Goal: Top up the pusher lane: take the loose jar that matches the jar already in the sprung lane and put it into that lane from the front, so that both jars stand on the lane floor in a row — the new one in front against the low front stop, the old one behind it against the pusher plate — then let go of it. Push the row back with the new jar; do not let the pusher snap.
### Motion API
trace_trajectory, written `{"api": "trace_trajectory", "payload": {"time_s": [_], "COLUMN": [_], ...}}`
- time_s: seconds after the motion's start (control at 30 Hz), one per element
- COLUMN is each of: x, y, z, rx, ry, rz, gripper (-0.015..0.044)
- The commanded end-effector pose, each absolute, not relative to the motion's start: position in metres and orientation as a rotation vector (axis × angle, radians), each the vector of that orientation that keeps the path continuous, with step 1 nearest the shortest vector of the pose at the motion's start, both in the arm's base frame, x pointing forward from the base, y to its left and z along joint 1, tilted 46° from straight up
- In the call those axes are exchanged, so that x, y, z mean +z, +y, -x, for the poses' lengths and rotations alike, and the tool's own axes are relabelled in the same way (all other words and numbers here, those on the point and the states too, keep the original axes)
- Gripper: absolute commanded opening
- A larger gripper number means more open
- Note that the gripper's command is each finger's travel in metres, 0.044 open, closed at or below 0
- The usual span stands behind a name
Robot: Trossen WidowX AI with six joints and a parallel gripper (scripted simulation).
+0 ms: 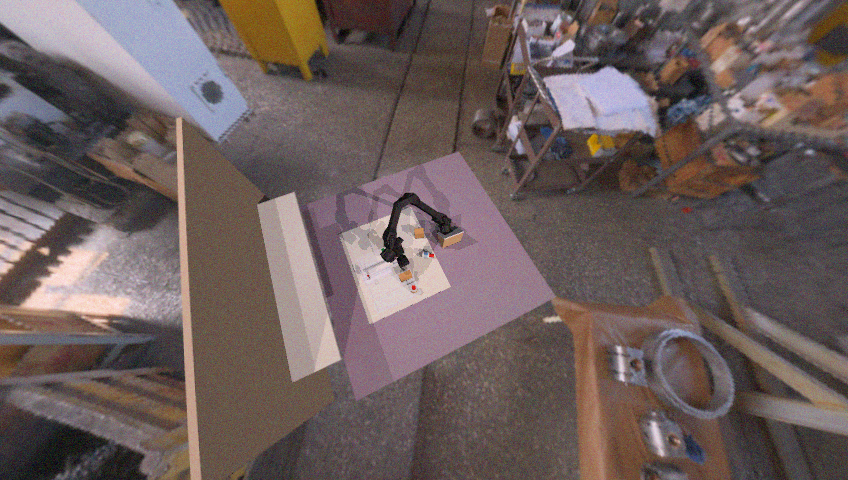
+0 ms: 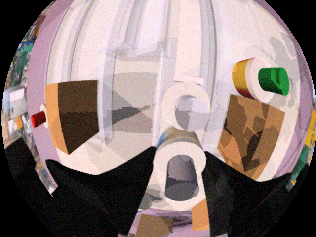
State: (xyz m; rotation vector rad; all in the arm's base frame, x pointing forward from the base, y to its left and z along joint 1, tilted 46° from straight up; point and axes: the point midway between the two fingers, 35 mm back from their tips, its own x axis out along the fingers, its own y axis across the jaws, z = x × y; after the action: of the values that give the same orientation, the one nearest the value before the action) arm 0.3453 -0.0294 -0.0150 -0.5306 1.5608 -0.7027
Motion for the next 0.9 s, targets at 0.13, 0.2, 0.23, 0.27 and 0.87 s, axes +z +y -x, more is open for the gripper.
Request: {"api": "trace_trajectory", "payload": {"time_s": [0.13,0.2,0.23,0.27,0.87], "x": [-0.0127,-0.0127,-0.0127,-0.0127,-0.0147], "y": [-0.0303,-0.0303,-0.0304,-0.0304,-0.0323], "z": [-0.3520,-0.3522,-0.3524,-0.3525,-0.3531], "rx": [-0.708,-0.708,-0.708,-0.708,-0.708], "ry": [1.536,1.536,1.536,1.536,1.536], "rz": [0.536,0.536,0.536,0.536,0.536], "gripper": [0.0000,0.0000,0.0000,0.0000,0.0000]}}
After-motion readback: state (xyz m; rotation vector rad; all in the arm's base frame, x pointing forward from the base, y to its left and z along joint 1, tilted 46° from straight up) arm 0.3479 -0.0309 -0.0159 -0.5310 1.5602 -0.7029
